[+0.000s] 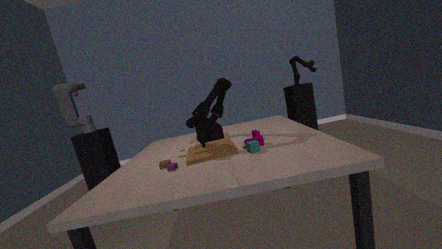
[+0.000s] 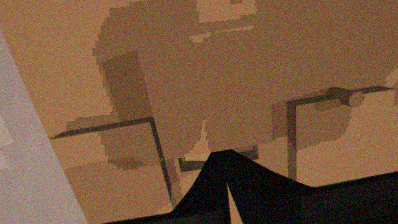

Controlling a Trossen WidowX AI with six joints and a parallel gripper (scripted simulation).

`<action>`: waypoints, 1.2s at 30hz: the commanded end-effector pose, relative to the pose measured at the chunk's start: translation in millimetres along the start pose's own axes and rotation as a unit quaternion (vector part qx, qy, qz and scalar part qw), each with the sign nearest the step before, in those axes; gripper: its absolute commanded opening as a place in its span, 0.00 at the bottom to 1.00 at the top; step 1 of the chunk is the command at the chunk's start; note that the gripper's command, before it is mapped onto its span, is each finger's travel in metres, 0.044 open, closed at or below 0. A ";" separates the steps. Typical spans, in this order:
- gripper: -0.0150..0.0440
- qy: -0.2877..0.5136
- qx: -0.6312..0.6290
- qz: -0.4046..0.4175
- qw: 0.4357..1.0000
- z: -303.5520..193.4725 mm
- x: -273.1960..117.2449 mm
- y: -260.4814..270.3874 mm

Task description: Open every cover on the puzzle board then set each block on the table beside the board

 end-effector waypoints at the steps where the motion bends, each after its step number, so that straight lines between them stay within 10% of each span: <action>1: 0.25 -0.003 -0.001 -0.004 1.000 5.4 -1.4 -0.6; 36: 0.25 -0.005 -0.001 -0.003 1.000 38.8 0.3 10.0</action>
Point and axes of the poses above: the point midway between the two fingers, 35 mm back from their tips, its own x axis out along the fingers, its own y axis across the jaws, z = x × y, the point moved 1 cm from there along -x, back along the fingers, and after that the axes turned 15 degrees about x, right-handed, at the moved point
